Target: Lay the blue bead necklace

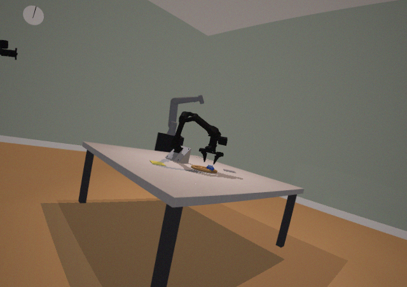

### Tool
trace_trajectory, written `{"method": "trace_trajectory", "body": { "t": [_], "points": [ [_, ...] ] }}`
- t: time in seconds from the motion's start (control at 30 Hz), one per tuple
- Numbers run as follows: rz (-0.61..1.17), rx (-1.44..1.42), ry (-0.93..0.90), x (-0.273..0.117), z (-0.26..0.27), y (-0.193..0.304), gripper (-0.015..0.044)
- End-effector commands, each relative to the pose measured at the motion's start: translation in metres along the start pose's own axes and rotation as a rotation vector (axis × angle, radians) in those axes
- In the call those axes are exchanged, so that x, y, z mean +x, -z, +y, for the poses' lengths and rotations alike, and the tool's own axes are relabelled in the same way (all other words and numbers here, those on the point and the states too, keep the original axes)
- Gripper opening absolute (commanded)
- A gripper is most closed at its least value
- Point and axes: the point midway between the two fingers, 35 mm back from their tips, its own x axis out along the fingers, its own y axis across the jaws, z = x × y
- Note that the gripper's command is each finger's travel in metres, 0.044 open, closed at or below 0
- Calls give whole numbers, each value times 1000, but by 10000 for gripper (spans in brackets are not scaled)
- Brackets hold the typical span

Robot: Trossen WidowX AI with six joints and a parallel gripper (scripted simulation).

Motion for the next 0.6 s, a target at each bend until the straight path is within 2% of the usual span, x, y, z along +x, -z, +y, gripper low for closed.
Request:
{"method": "trace_trajectory", "body": {
  "t": [0.0,0.57],
  "points": [
    [-2,-2,1,5,0,0,380],
    [-4,-3,8,32,-3,-1,380]
  ]
}}
